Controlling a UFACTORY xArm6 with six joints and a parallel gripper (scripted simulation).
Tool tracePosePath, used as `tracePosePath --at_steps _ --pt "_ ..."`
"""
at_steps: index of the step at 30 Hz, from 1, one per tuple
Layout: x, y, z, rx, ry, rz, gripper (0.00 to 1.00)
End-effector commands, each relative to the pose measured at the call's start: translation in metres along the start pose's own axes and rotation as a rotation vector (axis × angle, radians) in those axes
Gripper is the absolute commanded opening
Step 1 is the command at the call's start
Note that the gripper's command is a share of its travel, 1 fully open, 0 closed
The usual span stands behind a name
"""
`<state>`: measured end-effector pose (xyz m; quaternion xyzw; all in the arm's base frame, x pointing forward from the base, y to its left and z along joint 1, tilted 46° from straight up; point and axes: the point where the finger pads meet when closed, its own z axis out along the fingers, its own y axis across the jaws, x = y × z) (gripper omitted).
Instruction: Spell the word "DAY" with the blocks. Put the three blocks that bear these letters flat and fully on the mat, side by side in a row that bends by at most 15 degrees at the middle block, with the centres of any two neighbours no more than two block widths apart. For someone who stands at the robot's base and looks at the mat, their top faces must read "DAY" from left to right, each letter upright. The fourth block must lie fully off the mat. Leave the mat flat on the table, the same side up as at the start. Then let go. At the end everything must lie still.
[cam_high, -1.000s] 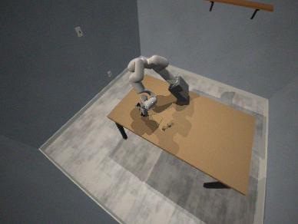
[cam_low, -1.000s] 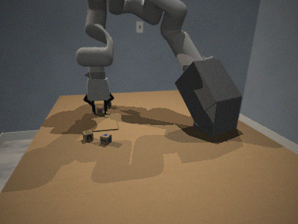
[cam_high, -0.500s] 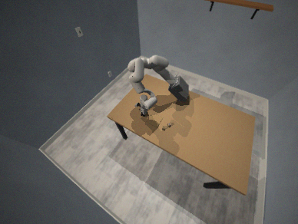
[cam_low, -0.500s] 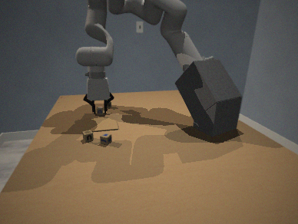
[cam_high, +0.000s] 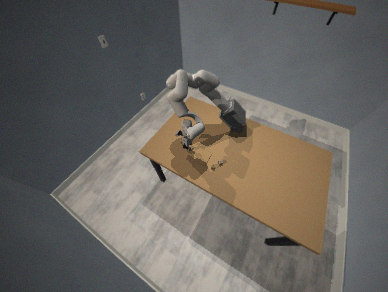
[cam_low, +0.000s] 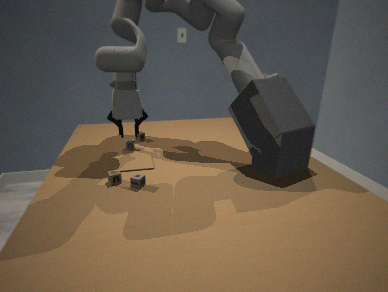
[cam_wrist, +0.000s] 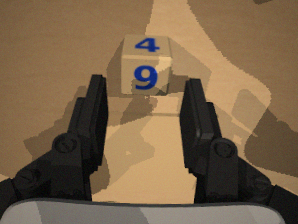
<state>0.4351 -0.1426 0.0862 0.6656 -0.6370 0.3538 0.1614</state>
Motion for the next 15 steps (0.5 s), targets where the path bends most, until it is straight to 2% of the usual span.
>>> tracePosePath --at_steps 1,5,12,13,15 --pt "0.0 -0.001 -0.031 0.0 0.0 0.0 0.47" --pt "0.0 -0.001 -0.044 0.0 0.0 0.0 0.47" --pt "0.0 -0.001 -0.047 0.0 0.0 0.0 0.47" --pt "0.0 -0.001 -0.047 0.0 0.0 0.0 1.0" --pt "0.0 -0.001 -0.047 0.0 0.0 0.0 1.0"
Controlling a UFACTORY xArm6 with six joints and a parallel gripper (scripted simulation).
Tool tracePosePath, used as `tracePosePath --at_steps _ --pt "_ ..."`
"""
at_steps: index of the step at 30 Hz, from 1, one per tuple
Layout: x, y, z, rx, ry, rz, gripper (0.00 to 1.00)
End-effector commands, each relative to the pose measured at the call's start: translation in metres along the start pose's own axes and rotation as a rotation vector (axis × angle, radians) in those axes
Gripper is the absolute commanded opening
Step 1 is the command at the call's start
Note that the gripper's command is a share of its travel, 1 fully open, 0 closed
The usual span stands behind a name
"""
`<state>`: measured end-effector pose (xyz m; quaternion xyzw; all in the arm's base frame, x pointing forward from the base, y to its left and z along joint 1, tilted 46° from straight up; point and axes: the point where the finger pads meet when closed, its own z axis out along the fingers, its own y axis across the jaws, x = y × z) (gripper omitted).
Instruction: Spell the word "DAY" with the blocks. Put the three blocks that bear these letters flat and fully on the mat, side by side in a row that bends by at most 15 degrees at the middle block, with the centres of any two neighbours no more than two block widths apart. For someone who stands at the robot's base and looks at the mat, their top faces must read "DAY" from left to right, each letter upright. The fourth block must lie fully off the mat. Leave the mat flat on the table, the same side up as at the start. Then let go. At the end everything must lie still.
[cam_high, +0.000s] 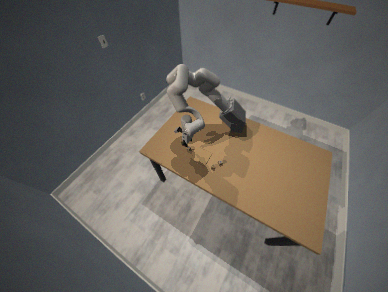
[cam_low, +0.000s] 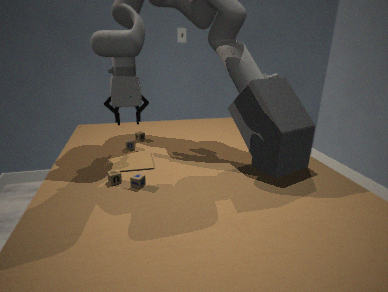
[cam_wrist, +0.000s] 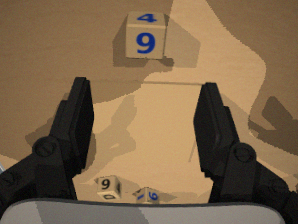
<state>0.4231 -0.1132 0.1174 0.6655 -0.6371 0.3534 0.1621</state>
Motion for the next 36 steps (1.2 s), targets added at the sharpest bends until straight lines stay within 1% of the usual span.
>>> tracePosePath --at_steps 1,19,26,36 --pt "0.0 -0.001 -0.003 0.002 0.0 0.001 1.0" --pt "0.0 -0.001 -0.003 0.002 0.0 0.002 1.0" --pt "-0.002 -0.003 -0.003 0.002 0.0 0.032 1.0" --pt "-0.021 -0.014 -0.003 0.003 0.0 0.262 1.0"
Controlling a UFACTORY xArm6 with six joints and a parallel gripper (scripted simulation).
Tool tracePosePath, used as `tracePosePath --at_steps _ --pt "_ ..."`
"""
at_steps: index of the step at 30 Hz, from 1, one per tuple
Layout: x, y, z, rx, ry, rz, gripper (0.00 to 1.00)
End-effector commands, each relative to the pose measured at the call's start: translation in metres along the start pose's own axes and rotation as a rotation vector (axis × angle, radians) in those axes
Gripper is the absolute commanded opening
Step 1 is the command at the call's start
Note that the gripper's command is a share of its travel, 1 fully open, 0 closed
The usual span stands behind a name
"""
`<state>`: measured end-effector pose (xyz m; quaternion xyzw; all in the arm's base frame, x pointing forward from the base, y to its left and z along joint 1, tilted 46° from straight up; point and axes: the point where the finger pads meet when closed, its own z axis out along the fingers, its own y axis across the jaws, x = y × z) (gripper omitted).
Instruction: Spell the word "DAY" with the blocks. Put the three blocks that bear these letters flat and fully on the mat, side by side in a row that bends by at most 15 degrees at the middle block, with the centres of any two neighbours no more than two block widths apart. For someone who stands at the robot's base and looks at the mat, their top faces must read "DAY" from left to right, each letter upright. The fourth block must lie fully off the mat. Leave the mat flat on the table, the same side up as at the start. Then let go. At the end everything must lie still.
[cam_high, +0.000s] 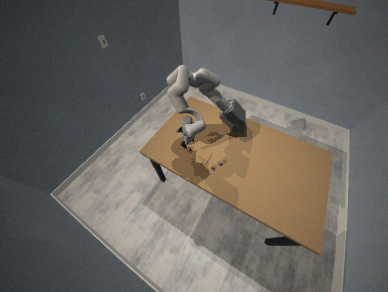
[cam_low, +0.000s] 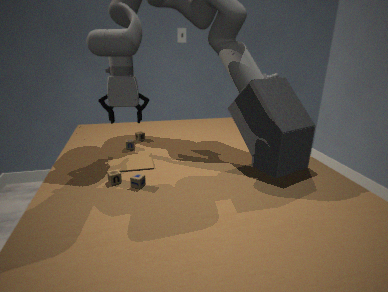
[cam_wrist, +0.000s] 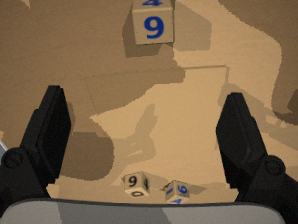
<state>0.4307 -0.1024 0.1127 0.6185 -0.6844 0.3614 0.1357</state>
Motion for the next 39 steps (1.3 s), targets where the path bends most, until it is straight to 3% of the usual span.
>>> tracePosePath --at_steps 1,39 --pt "-0.012 -0.006 -0.001 0.007 0.005 0.14 1.0" --pt "-0.087 -0.025 0.0 0.01 0.001 0.946 1.0"
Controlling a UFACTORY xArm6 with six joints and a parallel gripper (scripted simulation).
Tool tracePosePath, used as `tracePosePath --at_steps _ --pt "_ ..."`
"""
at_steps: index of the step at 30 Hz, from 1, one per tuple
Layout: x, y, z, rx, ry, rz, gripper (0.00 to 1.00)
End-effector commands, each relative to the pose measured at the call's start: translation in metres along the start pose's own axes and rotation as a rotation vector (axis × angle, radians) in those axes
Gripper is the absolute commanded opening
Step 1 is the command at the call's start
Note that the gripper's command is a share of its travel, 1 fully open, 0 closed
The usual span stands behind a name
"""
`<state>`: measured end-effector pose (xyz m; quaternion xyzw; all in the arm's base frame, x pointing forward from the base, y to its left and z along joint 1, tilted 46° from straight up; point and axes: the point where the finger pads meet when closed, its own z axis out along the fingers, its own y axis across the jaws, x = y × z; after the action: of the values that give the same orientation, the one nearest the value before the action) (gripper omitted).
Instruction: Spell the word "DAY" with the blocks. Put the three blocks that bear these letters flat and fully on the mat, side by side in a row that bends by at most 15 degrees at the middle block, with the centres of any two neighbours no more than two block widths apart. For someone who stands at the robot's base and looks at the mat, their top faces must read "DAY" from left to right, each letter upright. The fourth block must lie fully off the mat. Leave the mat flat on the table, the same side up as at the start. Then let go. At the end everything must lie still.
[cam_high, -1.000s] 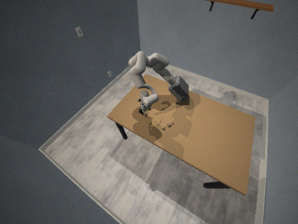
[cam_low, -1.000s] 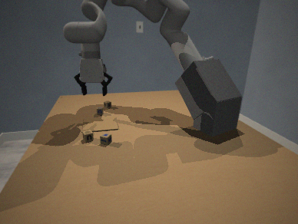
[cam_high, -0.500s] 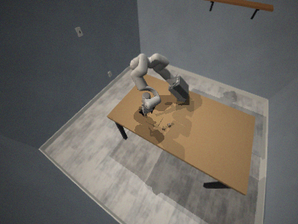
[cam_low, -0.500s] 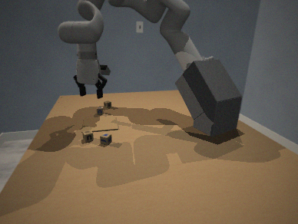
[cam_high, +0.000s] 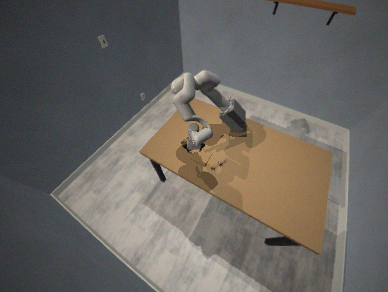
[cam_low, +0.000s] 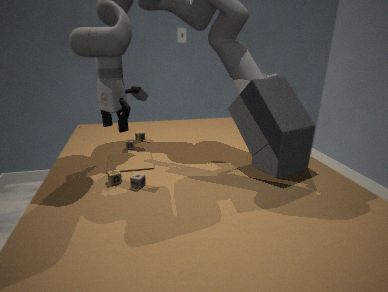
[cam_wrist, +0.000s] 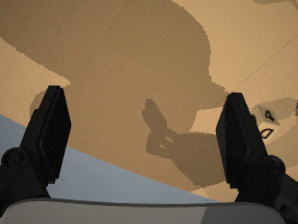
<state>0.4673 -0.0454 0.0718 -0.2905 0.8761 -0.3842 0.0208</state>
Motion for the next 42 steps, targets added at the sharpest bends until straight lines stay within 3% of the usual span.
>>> tracePosePath --at_steps 1,42 --pt "-0.009 0.006 -0.001 0.013 -0.003 0.117 1.0" --pt "-0.066 0.071 0.001 0.01 -0.009 0.999 1.0"
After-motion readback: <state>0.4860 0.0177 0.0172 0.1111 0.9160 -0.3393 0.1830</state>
